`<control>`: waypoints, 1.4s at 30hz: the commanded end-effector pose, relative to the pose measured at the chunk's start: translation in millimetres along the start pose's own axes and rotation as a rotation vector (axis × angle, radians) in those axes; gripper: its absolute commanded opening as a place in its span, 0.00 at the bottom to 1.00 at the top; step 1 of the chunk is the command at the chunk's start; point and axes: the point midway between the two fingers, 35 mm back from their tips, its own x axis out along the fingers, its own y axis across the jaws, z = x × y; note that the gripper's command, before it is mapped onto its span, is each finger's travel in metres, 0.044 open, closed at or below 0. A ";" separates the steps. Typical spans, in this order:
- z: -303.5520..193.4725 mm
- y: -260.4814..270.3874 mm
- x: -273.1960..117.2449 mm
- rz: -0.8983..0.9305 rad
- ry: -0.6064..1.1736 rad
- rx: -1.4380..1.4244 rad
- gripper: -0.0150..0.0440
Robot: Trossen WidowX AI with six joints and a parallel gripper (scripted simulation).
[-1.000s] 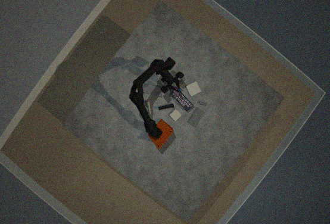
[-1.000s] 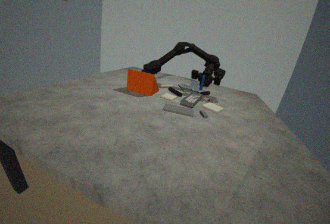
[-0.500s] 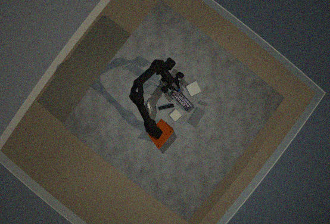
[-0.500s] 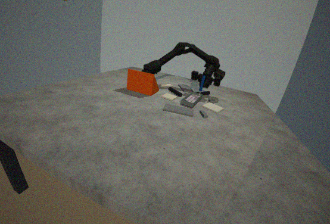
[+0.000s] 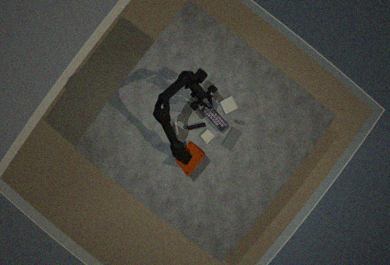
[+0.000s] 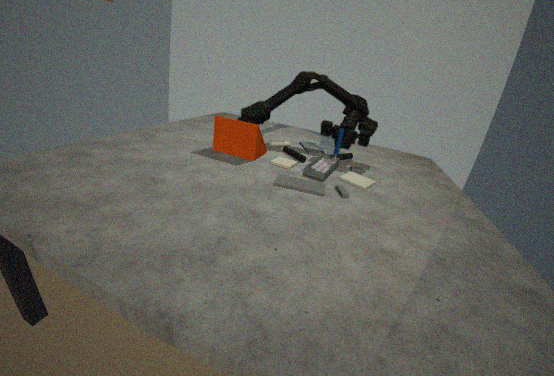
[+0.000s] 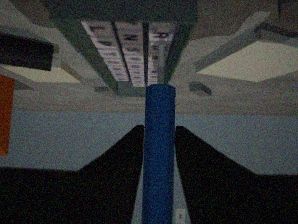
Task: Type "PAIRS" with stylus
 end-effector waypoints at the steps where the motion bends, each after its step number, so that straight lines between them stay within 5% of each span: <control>1: 1.7 -0.2 1.3 0.001 -0.003 0.003 0.39; 31: 7.2 -0.2 4.4 0.001 -0.003 0.003 0.39; 42: -25.1 -0.2 -14.2 0.001 -0.001 0.003 0.39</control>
